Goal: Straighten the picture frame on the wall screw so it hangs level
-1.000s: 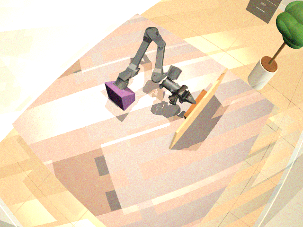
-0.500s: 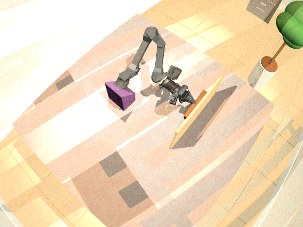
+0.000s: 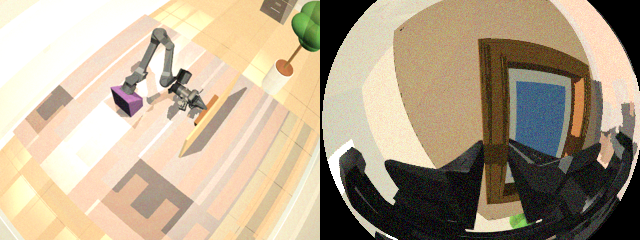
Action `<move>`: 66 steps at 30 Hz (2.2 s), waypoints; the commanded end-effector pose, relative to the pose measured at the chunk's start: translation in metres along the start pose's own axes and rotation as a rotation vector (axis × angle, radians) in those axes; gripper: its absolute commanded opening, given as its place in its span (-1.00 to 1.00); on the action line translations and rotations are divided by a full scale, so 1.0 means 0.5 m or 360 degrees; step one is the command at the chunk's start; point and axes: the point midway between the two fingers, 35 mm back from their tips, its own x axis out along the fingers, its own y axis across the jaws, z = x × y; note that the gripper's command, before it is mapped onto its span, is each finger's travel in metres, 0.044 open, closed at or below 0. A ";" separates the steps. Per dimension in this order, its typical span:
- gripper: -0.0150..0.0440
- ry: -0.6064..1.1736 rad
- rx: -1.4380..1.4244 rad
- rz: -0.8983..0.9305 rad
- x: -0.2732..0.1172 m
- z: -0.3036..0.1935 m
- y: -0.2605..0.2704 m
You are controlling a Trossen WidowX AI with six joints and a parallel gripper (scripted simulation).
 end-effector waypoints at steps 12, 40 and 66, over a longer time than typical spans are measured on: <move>-0.49 0.0001 0.0004 0.0012 0.000 -0.002 0.003; -0.49 0.0001 0.0005 0.0012 0.000 -0.014 0.005; -0.49 0.0001 0.0005 0.0012 0.001 -0.017 0.003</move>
